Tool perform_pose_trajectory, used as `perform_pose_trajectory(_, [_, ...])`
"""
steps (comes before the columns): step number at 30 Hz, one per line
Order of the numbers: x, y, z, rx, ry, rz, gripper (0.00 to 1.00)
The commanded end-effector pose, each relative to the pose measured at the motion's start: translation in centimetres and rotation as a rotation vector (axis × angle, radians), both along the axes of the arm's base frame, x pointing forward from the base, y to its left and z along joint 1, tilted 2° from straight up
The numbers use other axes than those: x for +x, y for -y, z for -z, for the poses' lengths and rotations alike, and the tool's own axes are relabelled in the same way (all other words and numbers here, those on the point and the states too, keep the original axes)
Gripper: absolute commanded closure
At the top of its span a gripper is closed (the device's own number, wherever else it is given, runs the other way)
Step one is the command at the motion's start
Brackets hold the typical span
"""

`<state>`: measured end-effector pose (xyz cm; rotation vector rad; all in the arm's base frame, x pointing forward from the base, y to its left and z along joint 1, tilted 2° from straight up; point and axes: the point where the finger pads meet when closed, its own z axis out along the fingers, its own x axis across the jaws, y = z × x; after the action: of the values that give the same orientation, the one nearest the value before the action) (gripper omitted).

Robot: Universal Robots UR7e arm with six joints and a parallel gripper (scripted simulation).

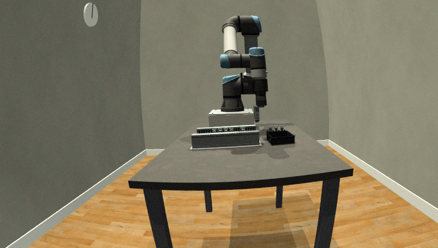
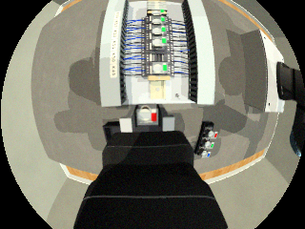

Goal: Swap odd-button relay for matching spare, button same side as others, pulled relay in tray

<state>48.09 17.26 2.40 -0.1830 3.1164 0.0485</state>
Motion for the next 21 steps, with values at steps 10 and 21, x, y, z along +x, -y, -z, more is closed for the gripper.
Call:
perform_pose_trajectory(10, [0.6, -2.8, 0.5, -0.002, 0.001, 0.001, 1.00])
perform_pose_trajectory(21, [1.3, -7.5, 1.2, -0.003, 0.001, 0.001, 1.00])
